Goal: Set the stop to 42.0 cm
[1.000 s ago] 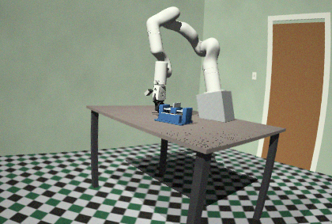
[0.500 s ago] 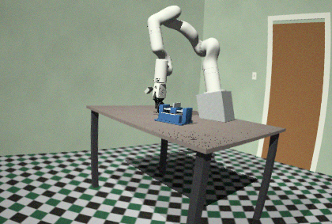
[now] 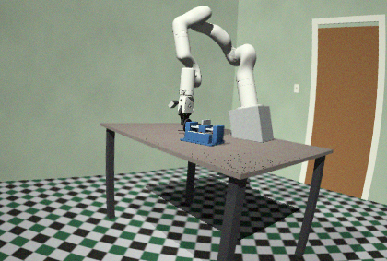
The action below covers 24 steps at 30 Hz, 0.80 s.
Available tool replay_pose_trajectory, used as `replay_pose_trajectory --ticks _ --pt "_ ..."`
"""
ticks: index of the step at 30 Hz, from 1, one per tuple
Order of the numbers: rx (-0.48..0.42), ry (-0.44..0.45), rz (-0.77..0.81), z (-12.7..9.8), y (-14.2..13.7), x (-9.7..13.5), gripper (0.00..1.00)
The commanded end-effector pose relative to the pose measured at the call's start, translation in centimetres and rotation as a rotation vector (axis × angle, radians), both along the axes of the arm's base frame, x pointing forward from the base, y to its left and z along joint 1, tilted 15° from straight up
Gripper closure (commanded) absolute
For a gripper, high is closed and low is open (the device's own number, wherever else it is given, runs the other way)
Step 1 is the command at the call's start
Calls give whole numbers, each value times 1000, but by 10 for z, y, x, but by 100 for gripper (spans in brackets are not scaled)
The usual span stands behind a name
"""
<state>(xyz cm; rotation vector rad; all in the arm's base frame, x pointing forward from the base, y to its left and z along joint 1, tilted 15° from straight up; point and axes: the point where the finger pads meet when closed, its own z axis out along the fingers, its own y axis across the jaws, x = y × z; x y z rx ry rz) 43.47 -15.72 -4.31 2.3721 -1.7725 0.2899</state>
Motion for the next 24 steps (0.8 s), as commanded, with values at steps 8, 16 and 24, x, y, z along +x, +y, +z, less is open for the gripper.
replay_pose_trajectory --ticks 8,16,24 --pt "0 -1 0 3 1 2 94" --pt "0 -1 0 4 1 3 94" --pt "0 -1 0 4 2 3 94"
